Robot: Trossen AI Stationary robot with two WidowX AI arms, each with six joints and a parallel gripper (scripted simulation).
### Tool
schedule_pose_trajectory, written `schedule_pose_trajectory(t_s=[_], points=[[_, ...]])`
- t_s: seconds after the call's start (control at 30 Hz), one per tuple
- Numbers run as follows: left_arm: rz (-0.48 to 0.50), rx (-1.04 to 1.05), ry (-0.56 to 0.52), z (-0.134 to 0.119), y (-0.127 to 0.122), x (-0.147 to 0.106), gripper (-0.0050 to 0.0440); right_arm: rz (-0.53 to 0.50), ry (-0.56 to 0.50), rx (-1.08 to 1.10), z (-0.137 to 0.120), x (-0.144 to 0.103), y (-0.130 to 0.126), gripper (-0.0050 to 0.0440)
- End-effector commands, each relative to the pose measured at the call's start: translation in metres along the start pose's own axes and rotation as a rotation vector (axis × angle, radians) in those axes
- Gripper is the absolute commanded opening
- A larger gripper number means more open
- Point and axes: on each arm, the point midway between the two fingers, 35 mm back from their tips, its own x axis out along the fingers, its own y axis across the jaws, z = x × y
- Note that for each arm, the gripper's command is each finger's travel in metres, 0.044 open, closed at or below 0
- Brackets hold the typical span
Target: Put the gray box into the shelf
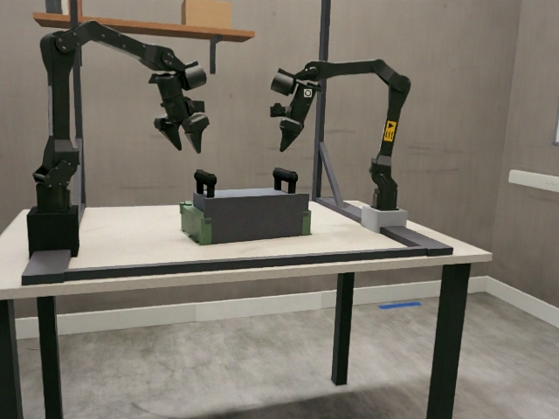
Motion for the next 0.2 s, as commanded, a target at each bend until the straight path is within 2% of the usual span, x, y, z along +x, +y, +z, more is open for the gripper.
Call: schedule_pose_trajectory(t_s=[0.0,0.17], points=[[0.001,-0.006,-0.03,0.0043,0.001,-0.0084,0.044,0.003,-0.034,-0.002,0.0066,-0.0098,0.0015,0.044],[0.001,-0.006,-0.03,0.0043,0.001,-0.0084,0.044,0.003,-0.034,-0.002,0.0066,-0.0098,0.0015,0.044]])
